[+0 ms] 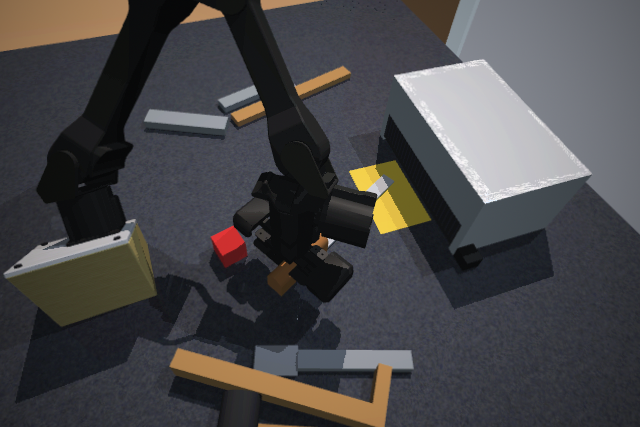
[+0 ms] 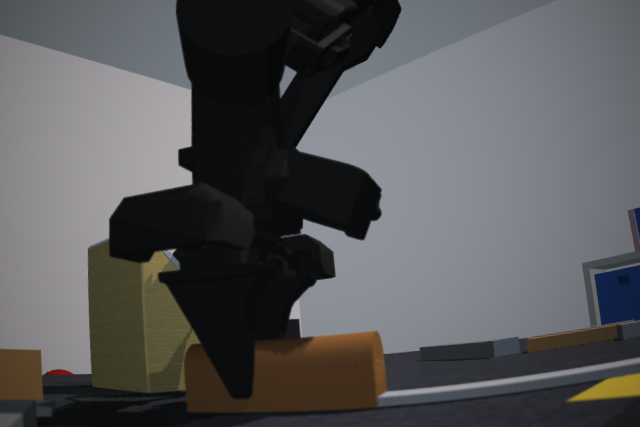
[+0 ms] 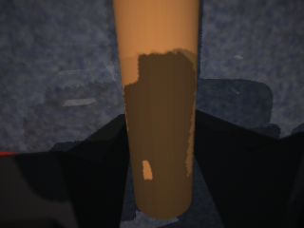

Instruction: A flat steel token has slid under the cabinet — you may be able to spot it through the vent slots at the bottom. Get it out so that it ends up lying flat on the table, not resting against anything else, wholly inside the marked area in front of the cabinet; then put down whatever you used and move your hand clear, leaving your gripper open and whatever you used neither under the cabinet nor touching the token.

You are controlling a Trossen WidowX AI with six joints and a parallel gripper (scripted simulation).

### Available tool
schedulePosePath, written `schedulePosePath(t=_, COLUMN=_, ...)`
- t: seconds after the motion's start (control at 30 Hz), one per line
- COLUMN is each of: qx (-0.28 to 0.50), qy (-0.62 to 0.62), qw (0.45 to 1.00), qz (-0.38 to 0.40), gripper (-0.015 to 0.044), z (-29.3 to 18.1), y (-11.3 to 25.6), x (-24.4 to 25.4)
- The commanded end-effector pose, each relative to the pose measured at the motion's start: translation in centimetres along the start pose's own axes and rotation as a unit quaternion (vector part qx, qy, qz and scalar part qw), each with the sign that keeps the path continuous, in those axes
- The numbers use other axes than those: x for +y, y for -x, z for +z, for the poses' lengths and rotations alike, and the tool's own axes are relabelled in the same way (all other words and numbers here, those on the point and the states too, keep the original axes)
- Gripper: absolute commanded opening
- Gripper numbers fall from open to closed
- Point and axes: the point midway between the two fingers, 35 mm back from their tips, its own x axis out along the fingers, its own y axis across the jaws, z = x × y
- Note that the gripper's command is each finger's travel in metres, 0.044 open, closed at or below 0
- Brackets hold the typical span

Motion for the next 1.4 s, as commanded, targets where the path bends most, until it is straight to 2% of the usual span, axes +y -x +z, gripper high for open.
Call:
schedulePosePath(t=0.0, qx=0.0, qy=0.007, qw=1.0, qz=-0.002, gripper=0.0, z=0.4, y=0.1, x=0.5)
schedulePosePath(t=1.37, qx=0.0, qy=0.012, qw=1.0, qz=0.0, gripper=0.0, z=3.7, y=0.1, x=4.6)
